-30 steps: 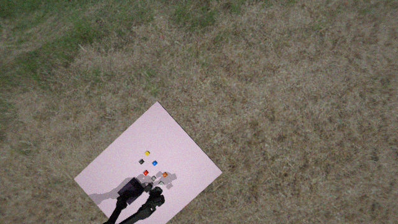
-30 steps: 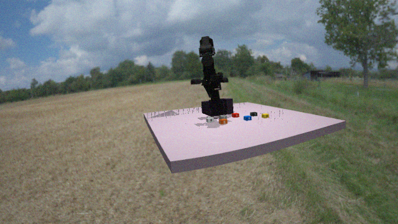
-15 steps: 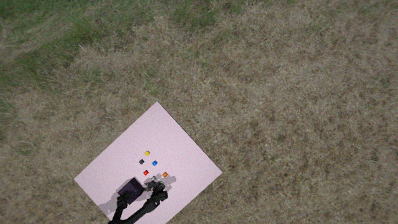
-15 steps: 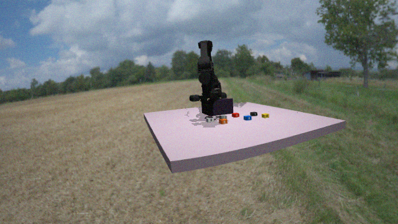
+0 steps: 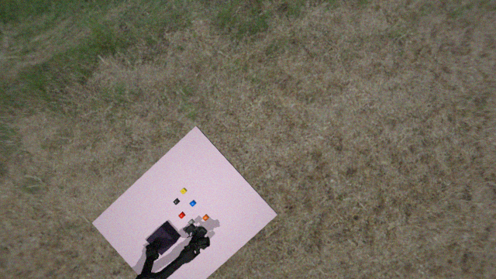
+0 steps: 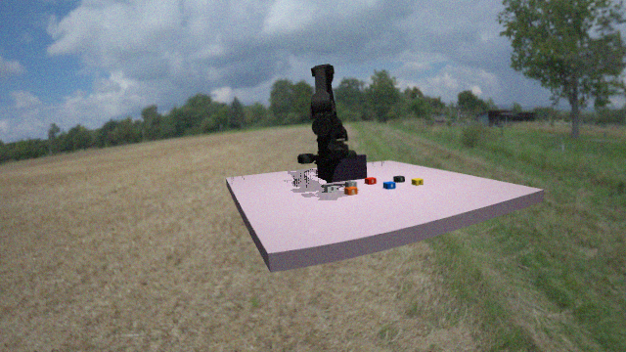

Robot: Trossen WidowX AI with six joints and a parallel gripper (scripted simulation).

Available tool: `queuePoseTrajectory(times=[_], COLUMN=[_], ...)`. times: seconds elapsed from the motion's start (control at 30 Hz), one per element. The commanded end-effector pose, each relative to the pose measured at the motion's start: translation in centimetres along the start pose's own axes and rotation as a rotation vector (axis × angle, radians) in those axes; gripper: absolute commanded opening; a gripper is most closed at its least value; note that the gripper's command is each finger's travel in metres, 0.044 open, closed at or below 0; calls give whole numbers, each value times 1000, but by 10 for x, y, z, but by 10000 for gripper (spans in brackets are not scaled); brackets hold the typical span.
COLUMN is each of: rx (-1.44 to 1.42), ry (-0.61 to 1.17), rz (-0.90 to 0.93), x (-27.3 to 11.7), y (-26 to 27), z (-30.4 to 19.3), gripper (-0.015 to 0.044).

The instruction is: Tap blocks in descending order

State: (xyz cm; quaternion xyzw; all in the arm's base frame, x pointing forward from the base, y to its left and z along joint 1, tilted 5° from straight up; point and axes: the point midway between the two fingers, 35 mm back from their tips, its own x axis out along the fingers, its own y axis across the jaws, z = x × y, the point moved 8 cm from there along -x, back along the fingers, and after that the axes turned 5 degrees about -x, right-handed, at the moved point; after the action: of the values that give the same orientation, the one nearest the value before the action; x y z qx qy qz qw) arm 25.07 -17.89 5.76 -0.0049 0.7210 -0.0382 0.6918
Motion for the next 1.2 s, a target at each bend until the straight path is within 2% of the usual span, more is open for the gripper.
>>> queuePoseTrajectory(times=[0.0, 0.33, 0.47, 0.6, 0.73, 1.07, 1.17], rx=[-6, -6, -6, -6, -29, -84, -72], ry=[7, 7, 6, 6, -7, -41, -36], rz=[0, 0, 0, 0, 3, 27, 34], x=[8, 14, -14, -16, -22, -49, -58], y=[1, 1, 0, 1, 18, 119, 156], z=[-2, -2, -1, -1, 10, 49, 55], gripper=[20, 20, 20, 20, 125, 388, 400])
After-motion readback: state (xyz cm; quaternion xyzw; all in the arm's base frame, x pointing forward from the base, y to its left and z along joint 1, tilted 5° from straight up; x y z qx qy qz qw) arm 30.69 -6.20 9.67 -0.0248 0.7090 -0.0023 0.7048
